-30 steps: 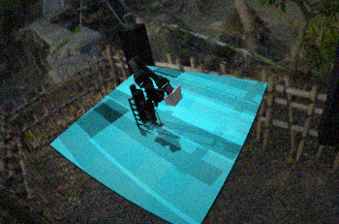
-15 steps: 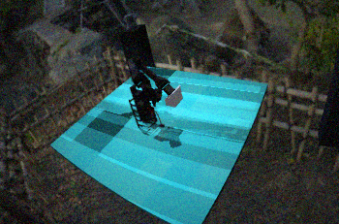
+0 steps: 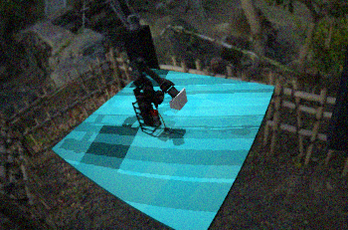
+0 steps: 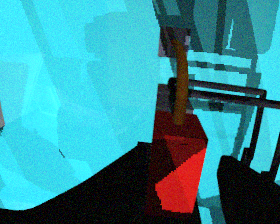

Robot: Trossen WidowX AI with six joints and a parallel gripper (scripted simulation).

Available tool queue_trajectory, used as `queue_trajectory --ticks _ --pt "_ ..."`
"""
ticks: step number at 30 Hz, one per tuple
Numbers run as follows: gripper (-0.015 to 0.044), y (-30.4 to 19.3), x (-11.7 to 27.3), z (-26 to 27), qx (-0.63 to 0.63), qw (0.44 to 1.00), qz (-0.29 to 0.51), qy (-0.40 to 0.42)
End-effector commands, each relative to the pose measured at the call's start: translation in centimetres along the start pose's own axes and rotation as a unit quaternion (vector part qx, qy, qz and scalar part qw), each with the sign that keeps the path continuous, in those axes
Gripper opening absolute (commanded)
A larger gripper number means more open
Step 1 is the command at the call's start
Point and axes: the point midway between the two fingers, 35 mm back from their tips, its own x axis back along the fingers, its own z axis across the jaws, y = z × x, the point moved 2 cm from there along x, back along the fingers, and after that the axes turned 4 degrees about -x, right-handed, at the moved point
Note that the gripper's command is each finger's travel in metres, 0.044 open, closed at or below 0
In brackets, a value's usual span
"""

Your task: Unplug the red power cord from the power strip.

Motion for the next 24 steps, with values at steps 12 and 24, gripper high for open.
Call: queue_trajectory --ticks 12,24 --pt "0.016 -0.3 -1.4 0.1 0.004 1.0 0.005 0.002" --pt "0.0055 -0.2 -1.2 0.0 0.001 1.0 0.002 0.001"
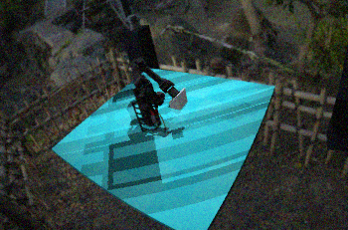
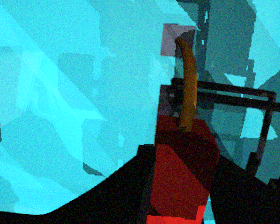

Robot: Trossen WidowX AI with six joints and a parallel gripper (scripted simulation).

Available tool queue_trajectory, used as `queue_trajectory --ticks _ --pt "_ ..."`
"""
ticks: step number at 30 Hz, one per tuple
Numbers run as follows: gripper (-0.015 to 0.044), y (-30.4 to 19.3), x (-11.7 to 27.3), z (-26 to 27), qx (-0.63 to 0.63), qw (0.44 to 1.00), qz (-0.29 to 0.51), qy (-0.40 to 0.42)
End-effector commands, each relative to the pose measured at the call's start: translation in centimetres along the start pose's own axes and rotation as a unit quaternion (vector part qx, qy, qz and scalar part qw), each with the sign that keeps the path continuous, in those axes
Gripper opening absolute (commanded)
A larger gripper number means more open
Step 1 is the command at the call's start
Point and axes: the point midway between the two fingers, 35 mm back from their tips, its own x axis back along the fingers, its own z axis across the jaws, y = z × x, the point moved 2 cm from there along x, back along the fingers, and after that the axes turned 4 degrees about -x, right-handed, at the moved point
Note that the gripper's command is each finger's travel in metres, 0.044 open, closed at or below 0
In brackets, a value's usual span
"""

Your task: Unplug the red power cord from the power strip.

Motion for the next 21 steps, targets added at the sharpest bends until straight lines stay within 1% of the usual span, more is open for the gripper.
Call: queue_trajectory --ticks 1,8,21 --pt "0.0048 0.0 0.0 -0.1 -0.001 1.0 0.0 -0.001" --pt "0.0002 0.0 0.0 -0.1 -0.001 1.0 0.0 -0.001" --pt "0.0 1.6 0.1 -0.1 0.0 1.0 0.0 -0.001"
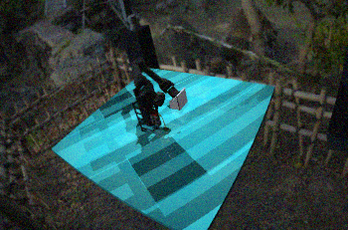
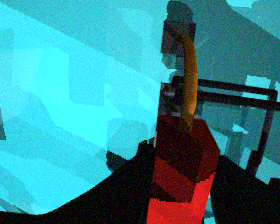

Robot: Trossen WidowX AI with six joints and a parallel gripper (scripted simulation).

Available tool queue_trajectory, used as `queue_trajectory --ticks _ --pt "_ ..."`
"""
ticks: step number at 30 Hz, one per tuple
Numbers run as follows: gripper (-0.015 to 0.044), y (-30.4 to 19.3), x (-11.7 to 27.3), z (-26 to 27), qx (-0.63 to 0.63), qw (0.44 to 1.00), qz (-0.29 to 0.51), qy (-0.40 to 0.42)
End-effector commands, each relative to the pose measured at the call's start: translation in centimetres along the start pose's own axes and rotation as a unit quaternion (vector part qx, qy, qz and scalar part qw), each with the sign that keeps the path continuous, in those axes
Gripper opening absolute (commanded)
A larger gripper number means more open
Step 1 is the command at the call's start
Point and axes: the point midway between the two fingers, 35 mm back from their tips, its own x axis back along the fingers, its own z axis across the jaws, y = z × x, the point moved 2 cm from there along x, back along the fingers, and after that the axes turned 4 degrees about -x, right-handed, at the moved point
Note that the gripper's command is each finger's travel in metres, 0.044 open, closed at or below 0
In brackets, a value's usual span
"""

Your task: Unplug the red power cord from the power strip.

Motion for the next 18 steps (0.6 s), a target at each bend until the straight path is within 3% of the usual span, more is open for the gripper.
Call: queue_trajectory --ticks 1,18 --pt "0.0 1.6 0.3 -0.1 0.0 1.0 -0.012 -0.002" --pt "0.0 4.3 0.8 0.1 0.001 1.0 -0.013 -0.002"
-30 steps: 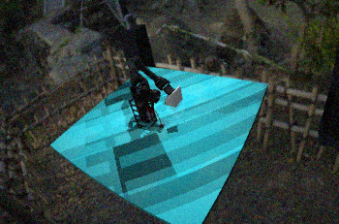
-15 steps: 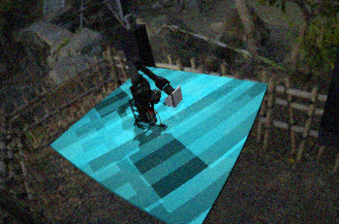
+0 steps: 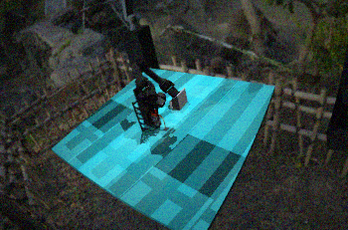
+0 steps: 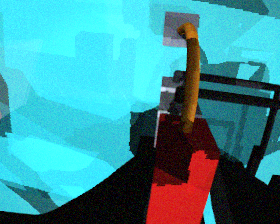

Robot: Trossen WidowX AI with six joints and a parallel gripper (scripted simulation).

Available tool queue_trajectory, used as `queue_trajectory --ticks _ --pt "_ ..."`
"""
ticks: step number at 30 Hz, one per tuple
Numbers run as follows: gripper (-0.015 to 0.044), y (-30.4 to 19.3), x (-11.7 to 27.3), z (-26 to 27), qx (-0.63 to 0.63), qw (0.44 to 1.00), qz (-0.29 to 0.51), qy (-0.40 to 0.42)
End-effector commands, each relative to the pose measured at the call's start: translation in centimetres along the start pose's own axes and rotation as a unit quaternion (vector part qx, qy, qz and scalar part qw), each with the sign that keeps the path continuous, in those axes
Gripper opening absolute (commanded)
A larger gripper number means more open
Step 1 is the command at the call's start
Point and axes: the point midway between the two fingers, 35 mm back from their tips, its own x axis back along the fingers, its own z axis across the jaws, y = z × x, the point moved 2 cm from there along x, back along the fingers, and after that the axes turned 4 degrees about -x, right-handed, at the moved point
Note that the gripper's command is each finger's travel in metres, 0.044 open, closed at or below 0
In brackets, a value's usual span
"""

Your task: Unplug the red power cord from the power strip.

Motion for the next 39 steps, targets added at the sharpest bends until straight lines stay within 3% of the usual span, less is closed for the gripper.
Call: queue_trajectory --ticks 1,10,11,16,39 --pt "0.0 3.8 1.4 0.2 0.001 0.999 -0.047 -0.005" --pt "0.0 5.2 1.8 0.5 0.001 0.999 -0.046 -0.005" --pt "0.0026 3.4 0.9 0.1 -0.012 0.999 -0.042 0.004" --pt "0.0157 3.4 0.9 0.1 -0.012 0.999 -0.042 0.004" --pt "0.016 2.8 1.8 0.1 0.001 0.999 -0.044 -0.004"
